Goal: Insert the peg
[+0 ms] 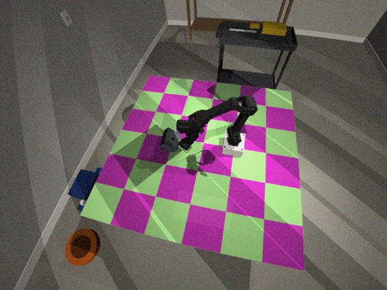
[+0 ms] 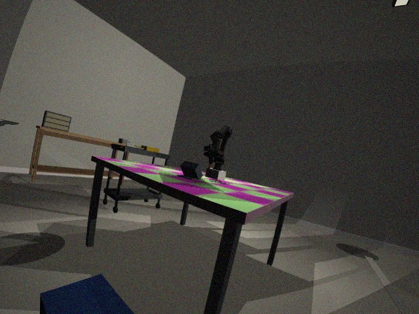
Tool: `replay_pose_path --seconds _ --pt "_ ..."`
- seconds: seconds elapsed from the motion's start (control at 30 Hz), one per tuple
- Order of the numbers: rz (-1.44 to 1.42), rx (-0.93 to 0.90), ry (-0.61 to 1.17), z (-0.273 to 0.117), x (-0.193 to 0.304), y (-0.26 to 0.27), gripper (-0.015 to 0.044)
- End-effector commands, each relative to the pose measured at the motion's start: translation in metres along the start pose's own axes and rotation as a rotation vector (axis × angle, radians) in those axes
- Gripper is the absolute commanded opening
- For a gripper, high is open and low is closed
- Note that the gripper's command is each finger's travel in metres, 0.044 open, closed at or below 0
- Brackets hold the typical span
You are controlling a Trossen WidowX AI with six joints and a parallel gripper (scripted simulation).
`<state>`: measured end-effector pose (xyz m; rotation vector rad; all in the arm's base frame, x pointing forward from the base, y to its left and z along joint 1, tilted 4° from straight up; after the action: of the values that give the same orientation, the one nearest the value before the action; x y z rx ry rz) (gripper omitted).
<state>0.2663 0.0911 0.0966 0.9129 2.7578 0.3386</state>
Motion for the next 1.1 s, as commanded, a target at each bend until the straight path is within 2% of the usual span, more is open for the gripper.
replay_pose_path --seconds 0.0,1.07 --pt "0.037 -0.02 -0.027 -0.002 -0.004 -0.003 0.0" --pt "0.287 -0.202 -0.183 -0.009 -0.029 -0.013 0.0"
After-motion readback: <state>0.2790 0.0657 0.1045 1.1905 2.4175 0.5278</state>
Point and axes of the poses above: the point midway between the two fingers, 35 mm back from their tips, its own z axis out along the fingers, its own y axis across the jaws, x = y × z, the point moved 1 cm from there along -z, back along the fingers, and after that the axes turned 14 degrees about z, right-handed, at the moved point
